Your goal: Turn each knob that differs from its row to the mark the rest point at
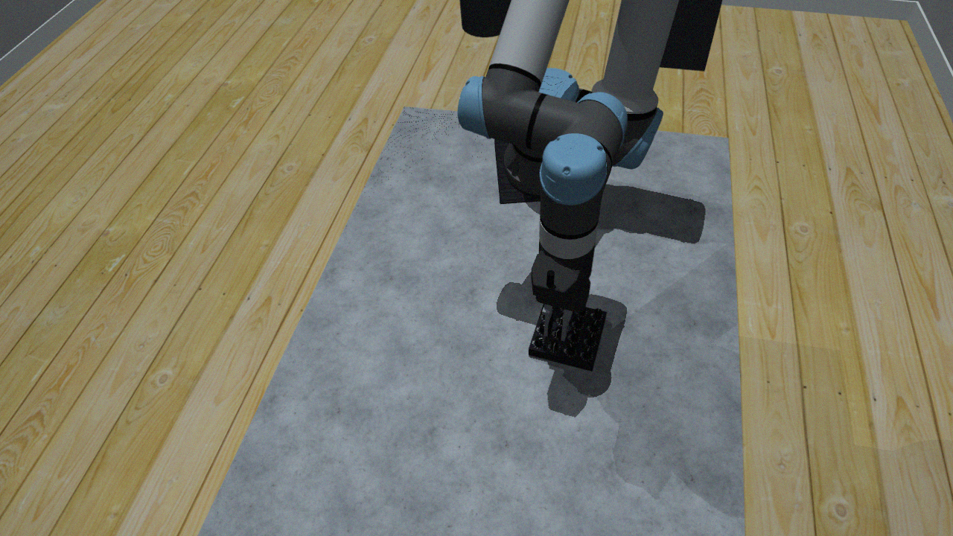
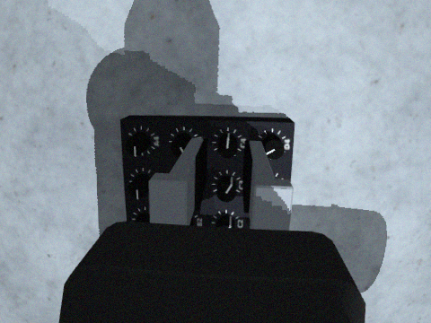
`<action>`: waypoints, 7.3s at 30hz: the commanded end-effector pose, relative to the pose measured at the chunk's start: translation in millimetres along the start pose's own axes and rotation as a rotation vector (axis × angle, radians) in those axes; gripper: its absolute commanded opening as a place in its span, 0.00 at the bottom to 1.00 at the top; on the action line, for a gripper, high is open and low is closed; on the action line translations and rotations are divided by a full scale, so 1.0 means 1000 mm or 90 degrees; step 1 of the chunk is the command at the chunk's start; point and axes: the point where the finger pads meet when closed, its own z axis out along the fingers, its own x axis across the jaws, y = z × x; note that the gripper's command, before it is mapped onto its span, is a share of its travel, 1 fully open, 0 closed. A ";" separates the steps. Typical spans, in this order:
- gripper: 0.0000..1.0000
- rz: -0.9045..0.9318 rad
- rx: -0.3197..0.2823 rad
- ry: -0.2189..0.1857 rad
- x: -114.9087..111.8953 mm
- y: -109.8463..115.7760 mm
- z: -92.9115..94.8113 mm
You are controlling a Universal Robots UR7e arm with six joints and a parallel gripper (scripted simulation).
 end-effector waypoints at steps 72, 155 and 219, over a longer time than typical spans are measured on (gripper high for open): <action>0.46 -1.138 0.001 0.001 -0.001 0.000 -0.020; 0.46 -1.154 0.001 0.001 0.000 0.000 0.007; 0.46 -1.154 0.001 0.001 0.000 0.000 0.024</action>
